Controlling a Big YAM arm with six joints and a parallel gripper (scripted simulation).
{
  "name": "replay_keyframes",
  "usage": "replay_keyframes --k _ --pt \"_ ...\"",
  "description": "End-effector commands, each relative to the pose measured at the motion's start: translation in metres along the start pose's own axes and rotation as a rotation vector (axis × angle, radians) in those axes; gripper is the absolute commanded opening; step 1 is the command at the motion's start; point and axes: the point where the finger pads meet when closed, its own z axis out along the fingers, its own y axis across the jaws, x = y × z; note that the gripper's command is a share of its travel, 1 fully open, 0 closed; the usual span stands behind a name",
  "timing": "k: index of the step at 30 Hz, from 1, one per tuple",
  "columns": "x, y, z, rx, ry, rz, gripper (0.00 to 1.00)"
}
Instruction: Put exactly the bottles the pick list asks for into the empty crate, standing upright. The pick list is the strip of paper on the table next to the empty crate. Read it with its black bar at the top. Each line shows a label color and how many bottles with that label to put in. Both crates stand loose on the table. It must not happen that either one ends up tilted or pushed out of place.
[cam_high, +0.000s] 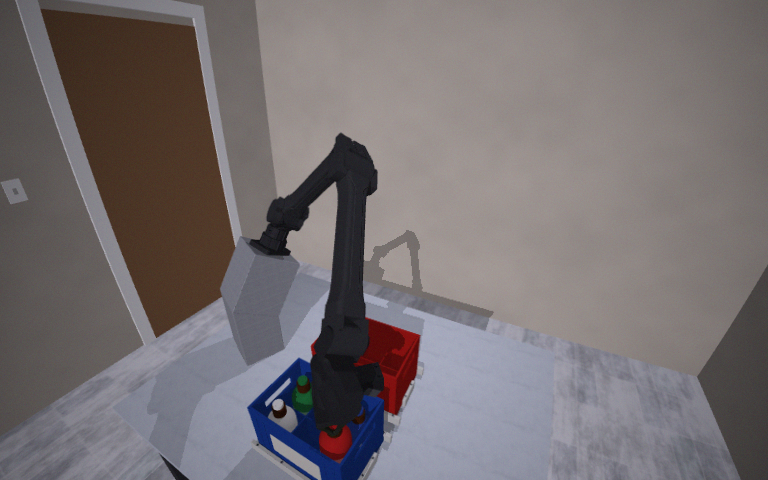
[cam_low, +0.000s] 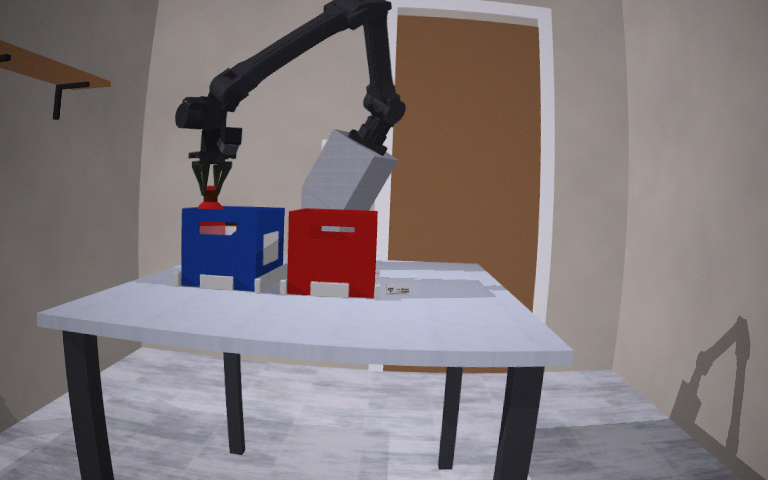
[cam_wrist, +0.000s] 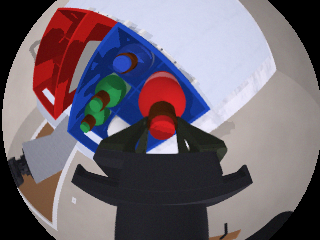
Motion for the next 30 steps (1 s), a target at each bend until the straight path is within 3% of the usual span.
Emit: replay_keyframes --k 1,16,30 --pt "-0.001 -0.009 -0.049 0.036 -0.014 0.005 0.0" --pt "-0.008 -0.024 -0.085 0.07 -0.017 -0.014 0.0" --pt "-0.007 -0.023 -0.103 0.071 -0.016 -0.015 0.0"
